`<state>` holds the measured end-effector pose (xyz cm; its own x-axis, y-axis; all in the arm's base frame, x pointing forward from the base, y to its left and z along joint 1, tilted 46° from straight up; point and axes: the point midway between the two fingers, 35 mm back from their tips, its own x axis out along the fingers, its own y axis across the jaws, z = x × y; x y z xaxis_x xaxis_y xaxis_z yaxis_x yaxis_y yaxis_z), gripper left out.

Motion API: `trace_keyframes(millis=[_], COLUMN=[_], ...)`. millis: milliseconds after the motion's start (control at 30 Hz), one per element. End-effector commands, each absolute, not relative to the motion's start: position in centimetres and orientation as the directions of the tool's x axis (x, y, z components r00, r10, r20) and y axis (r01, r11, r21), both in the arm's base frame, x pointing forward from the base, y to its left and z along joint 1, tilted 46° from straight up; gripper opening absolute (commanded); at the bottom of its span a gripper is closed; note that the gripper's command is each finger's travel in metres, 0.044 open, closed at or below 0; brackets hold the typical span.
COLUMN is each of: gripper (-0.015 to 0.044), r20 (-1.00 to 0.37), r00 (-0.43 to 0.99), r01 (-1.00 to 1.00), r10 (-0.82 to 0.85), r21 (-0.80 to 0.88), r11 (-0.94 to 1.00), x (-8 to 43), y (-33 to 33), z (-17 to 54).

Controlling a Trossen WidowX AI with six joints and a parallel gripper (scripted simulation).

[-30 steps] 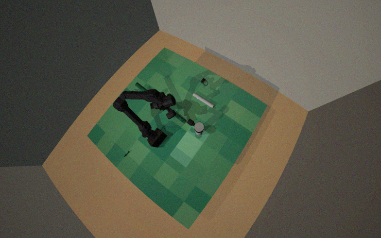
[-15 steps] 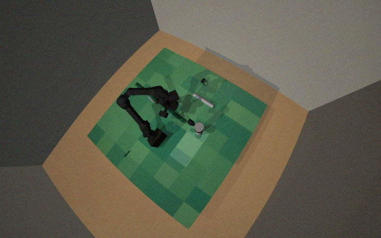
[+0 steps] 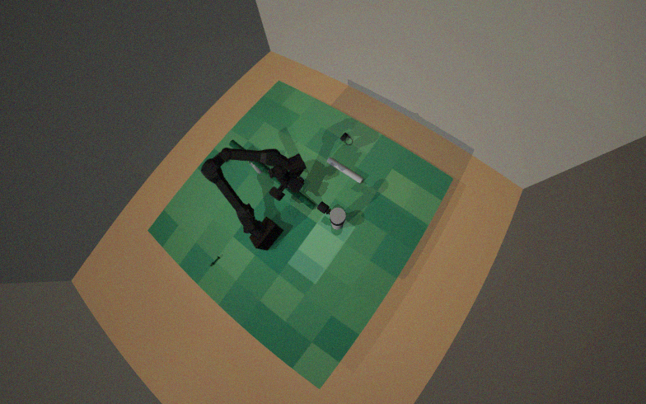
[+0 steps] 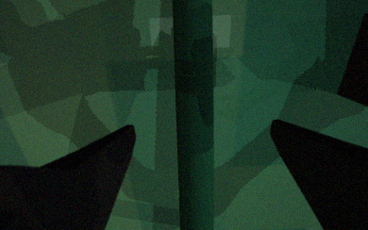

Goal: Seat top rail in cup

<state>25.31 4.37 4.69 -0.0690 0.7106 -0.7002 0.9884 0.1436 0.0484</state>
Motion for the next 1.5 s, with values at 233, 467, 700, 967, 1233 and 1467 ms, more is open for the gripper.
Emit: trace_keyframes(millis=[233,467,700,967,1233,1467], gripper=[0.044,0.044,0.044,0.044,0.044,0.044], r20=[-0.696,-0.697,-0.697,-0.697,-0.696,-0.694], r00=[-0.072,-0.072,-0.072,-0.072,-0.072,-0.072], r01=[0.99,0.99,0.99,0.99,0.99,0.99], r10=[0.715,0.714,0.713,0.713,0.714,0.716], r21=[0.039,0.039,0.039,0.039,0.039,0.039], r11=[0.138,0.138,0.137,0.137,0.137,0.138], x=[25.0,25.0,25.0,24.9,24.7,24.5], y=[5.9,6.5,7.3,8.2,9.2,10.0], z=[3.0,2.4,1.6,0.7,-0.2,-0.9])
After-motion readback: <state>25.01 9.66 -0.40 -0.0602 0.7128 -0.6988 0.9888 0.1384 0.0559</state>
